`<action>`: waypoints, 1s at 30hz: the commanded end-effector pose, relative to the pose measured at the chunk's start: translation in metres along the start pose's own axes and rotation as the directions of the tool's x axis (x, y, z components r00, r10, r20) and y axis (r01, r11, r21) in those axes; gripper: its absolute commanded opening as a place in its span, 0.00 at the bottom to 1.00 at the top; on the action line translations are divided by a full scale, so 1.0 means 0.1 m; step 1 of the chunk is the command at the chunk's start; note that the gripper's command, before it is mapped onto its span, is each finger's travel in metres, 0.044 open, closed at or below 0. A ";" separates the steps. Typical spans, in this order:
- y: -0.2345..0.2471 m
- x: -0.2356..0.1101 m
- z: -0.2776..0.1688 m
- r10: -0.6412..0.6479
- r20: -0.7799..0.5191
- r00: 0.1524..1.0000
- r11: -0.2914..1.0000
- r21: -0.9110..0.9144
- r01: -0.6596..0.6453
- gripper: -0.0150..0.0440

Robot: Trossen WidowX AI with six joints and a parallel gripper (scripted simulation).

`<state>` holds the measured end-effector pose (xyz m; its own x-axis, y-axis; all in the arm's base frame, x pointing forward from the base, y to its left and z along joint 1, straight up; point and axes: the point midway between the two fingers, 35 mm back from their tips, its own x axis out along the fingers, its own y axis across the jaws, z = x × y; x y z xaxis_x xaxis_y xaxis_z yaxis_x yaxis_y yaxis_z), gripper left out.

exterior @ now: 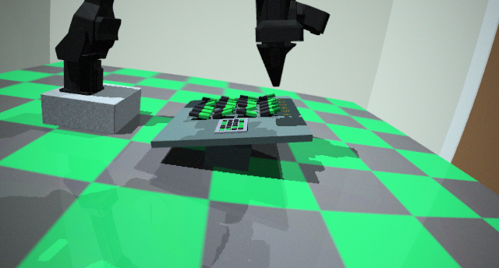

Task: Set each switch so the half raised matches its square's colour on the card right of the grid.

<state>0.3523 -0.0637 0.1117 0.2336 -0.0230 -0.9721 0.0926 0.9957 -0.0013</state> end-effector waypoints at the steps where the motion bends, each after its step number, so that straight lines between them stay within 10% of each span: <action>1: -0.01 0.12 -0.01 -0.003 -0.015 1.000 1.000 -0.003 0.003 0.25; 30: -0.01 0.36 -0.01 -0.003 -0.015 1.000 1.000 -0.003 0.003 0.25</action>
<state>0.3593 -0.0645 0.0788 0.2219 -0.0214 -0.9748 0.0909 0.9959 -0.0012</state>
